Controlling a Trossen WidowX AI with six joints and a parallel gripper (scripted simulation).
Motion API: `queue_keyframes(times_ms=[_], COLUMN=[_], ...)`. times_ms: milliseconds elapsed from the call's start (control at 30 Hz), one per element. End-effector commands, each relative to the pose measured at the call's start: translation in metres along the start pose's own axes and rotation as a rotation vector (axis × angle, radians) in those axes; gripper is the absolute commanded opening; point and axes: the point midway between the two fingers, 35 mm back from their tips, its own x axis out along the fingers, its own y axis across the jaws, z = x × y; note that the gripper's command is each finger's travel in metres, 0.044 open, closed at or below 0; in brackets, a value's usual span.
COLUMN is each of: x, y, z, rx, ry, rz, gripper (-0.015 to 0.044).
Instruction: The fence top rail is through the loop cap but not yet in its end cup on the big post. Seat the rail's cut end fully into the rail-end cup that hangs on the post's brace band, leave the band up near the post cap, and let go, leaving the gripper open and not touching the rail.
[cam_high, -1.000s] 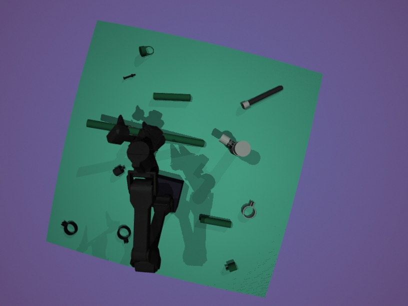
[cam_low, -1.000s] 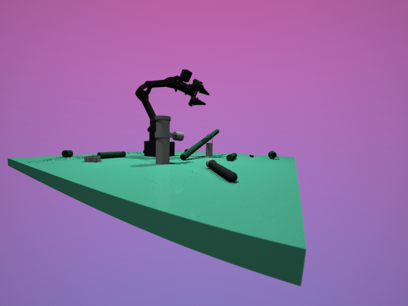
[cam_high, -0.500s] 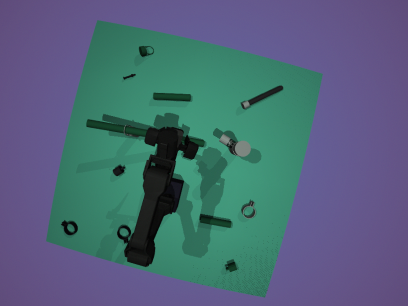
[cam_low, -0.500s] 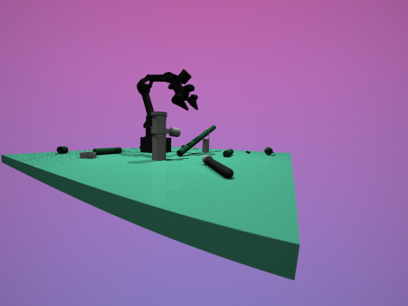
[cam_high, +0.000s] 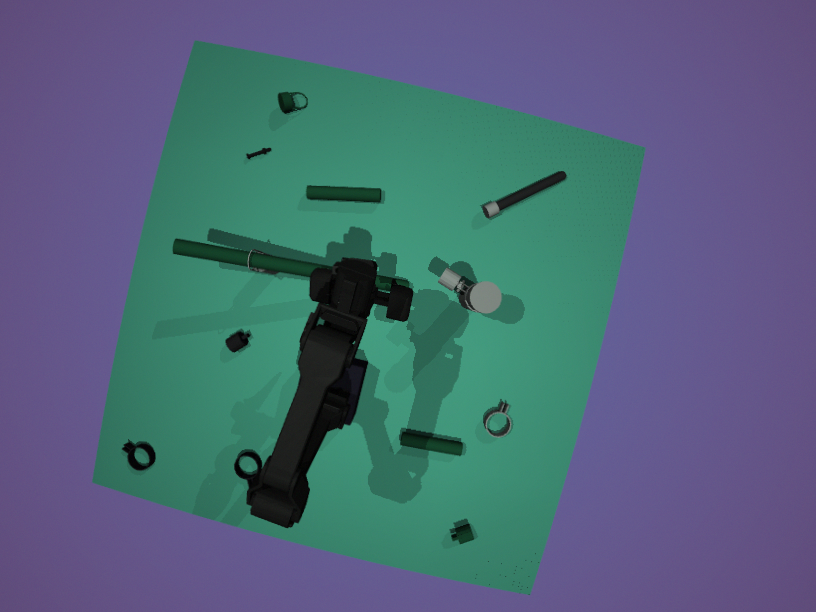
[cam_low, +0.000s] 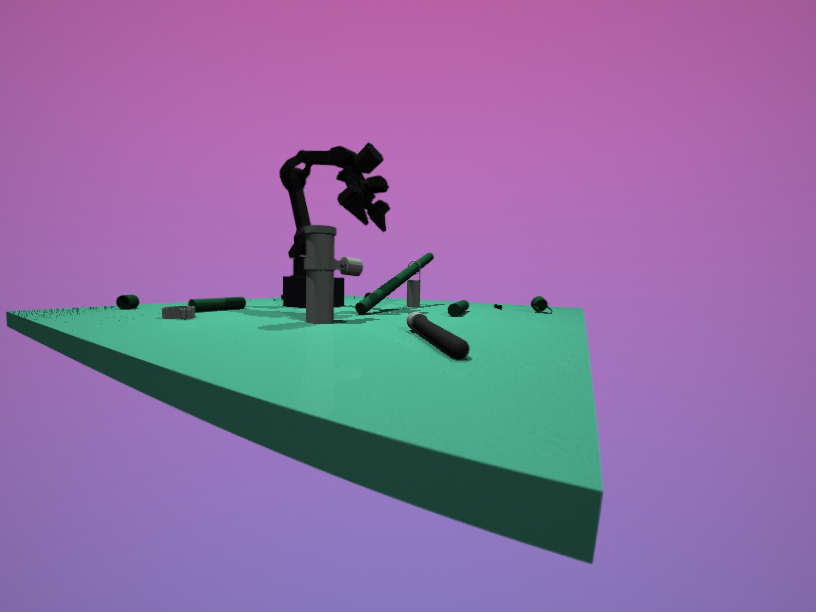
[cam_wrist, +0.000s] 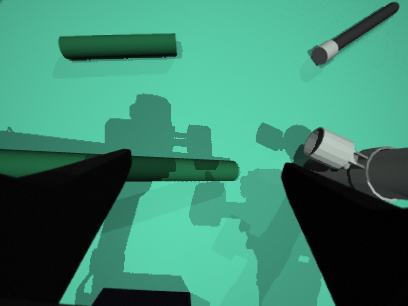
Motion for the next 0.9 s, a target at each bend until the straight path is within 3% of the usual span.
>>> queue_keyframes(times_ms=[0, 367, 600, 867], x=[0.008, 0.032, 0.038, 0.038], y=[-0.022, -0.112, -0.140, -0.143], z=[0.006, 0.010, 0.006, 0.005], rx=[-0.216, -1.003, -1.242, -1.266], ry=[0.006, 0.065, 0.090, 0.093], rz=[-0.022, -0.080, -0.089, -0.090], gripper=[0.0440, 0.0440, 0.0440, 0.0440])
